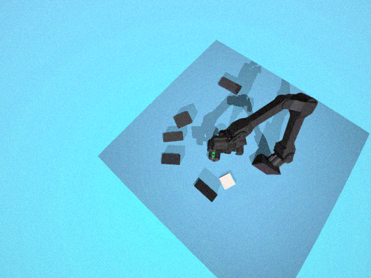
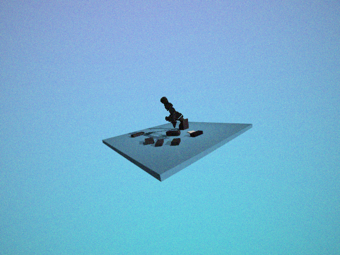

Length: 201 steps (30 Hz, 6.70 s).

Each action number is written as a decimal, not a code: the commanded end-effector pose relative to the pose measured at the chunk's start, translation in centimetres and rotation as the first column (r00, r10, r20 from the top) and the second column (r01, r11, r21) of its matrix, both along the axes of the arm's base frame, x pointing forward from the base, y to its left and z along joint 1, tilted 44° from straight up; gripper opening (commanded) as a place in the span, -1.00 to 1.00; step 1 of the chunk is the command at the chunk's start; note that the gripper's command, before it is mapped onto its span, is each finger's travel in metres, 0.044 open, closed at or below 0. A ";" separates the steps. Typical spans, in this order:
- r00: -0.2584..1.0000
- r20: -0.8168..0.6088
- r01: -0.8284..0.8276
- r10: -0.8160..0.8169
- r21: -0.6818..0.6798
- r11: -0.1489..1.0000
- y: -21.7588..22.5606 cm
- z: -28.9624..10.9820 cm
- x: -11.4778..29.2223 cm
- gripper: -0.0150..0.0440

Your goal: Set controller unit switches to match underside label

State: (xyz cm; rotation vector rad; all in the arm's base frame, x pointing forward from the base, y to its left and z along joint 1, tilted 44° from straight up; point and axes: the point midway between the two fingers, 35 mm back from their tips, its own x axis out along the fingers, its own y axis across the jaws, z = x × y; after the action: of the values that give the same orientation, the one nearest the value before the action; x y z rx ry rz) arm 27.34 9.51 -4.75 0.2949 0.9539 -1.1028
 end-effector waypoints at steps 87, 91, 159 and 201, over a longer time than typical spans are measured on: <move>0.995 -0.018 0.093 -0.095 -0.075 0.993 -3.8 3.6 4.4 -0.49; 0.995 -0.018 0.093 -0.095 -0.075 0.993 -4.2 3.1 4.4 -0.49; 0.995 -0.019 0.093 -0.095 -0.072 0.993 0.7 1.1 2.9 -0.49; 0.995 -0.021 0.096 -0.098 -0.073 0.993 -2.8 0.2 -0.9 -0.49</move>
State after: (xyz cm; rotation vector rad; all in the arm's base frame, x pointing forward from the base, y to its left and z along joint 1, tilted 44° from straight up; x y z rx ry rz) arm 26.43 6.74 -4.56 0.2747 0.9279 -1.2301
